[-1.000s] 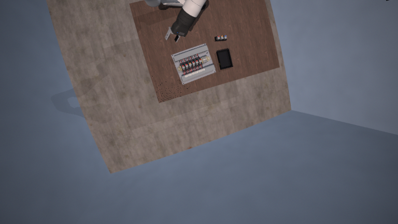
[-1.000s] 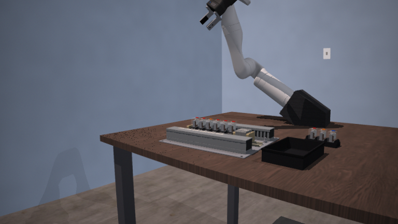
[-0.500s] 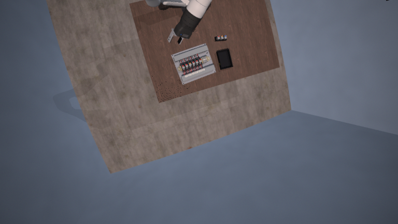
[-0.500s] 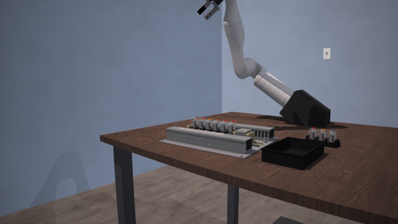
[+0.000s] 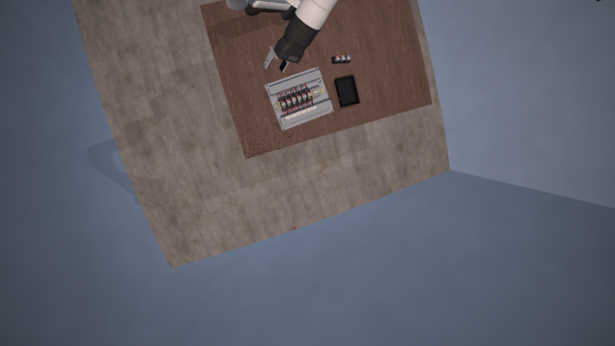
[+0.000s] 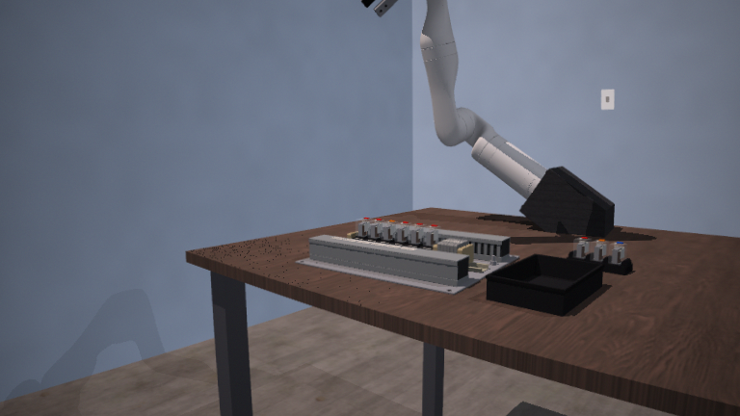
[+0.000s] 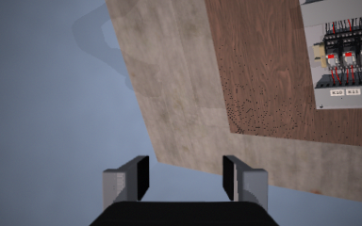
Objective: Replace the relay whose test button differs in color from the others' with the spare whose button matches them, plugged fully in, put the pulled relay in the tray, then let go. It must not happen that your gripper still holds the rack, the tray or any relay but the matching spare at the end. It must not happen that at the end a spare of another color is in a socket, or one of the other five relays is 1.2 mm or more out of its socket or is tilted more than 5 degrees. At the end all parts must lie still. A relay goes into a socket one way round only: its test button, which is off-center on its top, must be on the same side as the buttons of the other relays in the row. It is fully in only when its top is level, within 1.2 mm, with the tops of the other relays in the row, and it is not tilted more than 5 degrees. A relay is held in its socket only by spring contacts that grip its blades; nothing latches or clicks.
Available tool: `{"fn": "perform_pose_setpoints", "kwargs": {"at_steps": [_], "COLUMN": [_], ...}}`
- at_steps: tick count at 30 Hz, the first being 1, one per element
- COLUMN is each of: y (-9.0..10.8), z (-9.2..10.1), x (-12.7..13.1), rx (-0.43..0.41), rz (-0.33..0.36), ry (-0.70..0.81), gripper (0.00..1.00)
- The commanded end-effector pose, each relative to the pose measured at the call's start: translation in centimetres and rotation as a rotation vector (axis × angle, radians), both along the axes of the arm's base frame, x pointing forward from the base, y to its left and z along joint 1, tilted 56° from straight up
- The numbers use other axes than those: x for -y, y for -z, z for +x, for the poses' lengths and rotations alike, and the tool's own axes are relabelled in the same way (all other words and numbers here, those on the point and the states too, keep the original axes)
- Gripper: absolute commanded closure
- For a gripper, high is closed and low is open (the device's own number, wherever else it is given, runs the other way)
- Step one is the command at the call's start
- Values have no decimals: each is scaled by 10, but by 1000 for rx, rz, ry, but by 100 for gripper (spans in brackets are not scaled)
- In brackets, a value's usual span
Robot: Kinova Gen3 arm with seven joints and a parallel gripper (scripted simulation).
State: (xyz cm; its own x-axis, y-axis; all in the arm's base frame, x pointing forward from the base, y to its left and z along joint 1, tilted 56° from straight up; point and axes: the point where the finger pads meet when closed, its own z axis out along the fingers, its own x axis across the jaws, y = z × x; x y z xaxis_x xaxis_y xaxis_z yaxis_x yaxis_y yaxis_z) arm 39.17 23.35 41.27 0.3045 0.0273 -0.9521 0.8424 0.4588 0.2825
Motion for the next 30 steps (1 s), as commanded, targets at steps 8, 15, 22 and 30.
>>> {"fn": "perform_pose_setpoints", "kwargs": {"at_steps": [8,15,22,30], "y": [-11,-19,-28,-36], "z": [15,27,39,47], "x": [-30,-46,-68,-83], "rx": [1,1,1,1], "rz": [-20,-12,-19,-10], "ry": [4,0,3,-9], "gripper": [0,0,0,0]}}
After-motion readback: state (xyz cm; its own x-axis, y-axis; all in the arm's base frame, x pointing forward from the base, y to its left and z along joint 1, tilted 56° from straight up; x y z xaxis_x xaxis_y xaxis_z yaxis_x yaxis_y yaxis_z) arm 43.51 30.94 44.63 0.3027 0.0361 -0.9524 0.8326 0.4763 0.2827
